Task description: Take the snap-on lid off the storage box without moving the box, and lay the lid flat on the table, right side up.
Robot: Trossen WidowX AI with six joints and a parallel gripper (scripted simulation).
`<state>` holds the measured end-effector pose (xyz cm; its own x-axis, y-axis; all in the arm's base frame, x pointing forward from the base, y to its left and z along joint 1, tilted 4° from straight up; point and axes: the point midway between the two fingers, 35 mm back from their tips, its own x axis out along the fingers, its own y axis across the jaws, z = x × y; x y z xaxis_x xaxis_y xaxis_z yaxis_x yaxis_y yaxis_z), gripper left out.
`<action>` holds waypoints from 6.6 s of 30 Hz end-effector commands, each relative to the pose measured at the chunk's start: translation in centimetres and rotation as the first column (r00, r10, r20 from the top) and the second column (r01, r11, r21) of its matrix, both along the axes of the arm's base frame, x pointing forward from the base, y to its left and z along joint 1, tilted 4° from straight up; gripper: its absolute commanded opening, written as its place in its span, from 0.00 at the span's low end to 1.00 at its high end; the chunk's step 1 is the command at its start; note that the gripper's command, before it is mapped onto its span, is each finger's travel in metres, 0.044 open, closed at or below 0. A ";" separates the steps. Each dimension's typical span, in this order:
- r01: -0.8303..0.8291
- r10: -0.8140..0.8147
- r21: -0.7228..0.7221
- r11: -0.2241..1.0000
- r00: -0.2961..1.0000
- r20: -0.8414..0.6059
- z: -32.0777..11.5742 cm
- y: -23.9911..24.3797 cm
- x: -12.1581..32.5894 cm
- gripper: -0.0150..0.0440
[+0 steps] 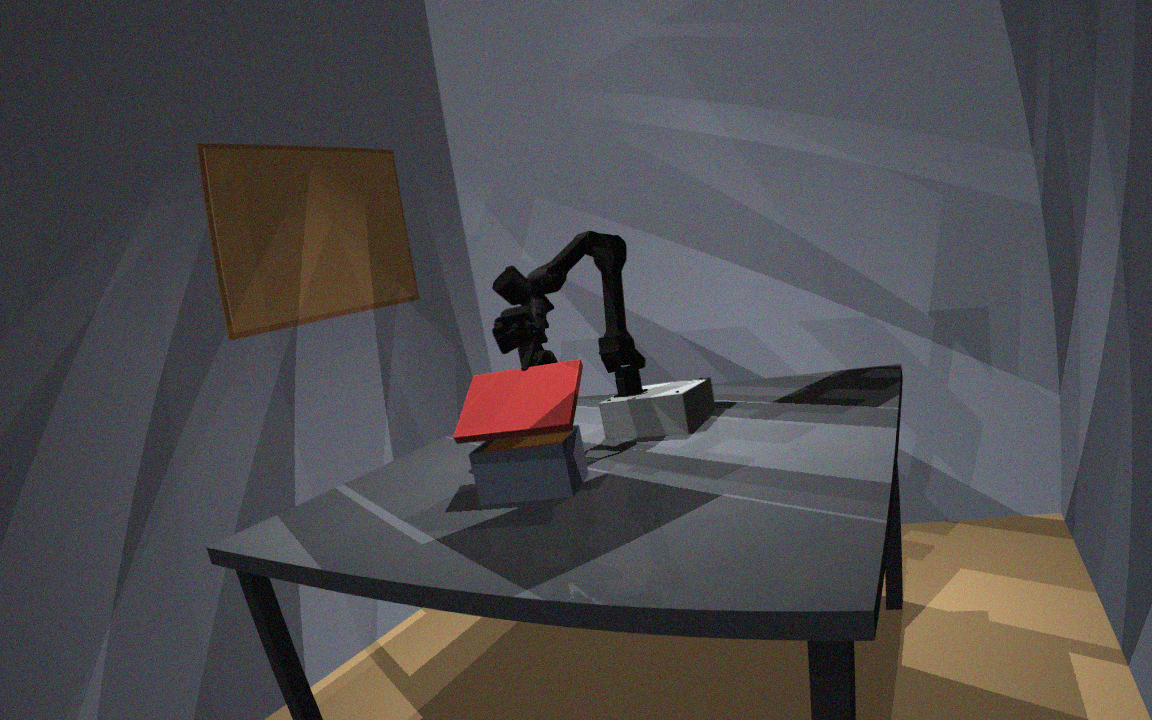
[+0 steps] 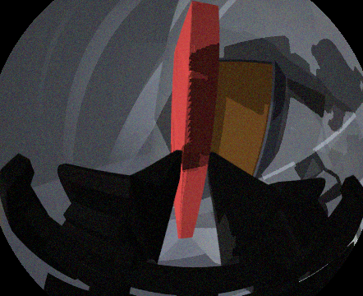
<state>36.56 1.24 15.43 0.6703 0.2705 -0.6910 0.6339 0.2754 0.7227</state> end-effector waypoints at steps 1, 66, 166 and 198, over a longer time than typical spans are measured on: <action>0.001 -0.001 0.000 1.000 1.000 0.026 0.7 0.6 -0.1 0.25; 0.001 -0.001 0.011 1.000 1.000 0.021 0.4 12.3 -6.0 0.25; 0.001 -0.001 0.027 1.000 1.000 0.012 0.5 30.2 -15.1 0.25; 0.001 -0.001 0.027 1.000 1.000 0.012 -2.4 30.0 -15.3 0.25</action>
<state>21.09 31.11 12.96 0.6712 0.2861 -0.6838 0.6297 0.2667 0.7296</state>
